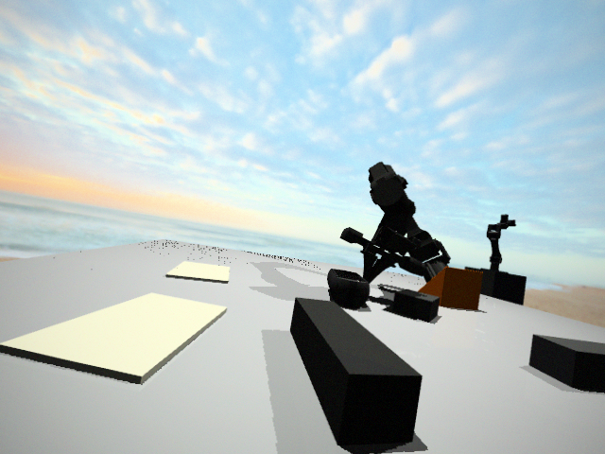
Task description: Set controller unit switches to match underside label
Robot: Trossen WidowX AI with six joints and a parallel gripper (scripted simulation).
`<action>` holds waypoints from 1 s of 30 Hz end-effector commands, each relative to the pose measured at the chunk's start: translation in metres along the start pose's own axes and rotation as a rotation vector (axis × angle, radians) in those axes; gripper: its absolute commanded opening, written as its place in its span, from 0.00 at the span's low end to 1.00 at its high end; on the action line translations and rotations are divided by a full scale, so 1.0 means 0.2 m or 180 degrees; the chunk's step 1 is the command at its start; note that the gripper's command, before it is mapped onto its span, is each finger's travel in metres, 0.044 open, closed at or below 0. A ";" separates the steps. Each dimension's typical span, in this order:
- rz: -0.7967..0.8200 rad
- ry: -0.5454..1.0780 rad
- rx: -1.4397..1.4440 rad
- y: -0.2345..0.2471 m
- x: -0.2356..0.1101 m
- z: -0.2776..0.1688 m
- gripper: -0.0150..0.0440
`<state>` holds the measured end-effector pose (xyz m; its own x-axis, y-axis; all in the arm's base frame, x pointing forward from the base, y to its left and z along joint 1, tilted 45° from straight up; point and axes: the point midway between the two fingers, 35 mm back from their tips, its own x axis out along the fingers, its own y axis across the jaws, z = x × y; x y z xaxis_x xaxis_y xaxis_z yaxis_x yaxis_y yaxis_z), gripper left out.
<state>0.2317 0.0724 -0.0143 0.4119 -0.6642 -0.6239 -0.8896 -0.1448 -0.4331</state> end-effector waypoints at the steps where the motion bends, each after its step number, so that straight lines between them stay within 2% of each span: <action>1: 0.0000 0.0033 -0.0042 0.02 0.04 -0.01 0.25; 30: -0.0002 0.0038 -0.0041 0.00 0.09 -0.02 0.25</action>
<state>0.2357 0.0573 -0.0254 0.4058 -0.6718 -0.6197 -0.8935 -0.1488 -0.4238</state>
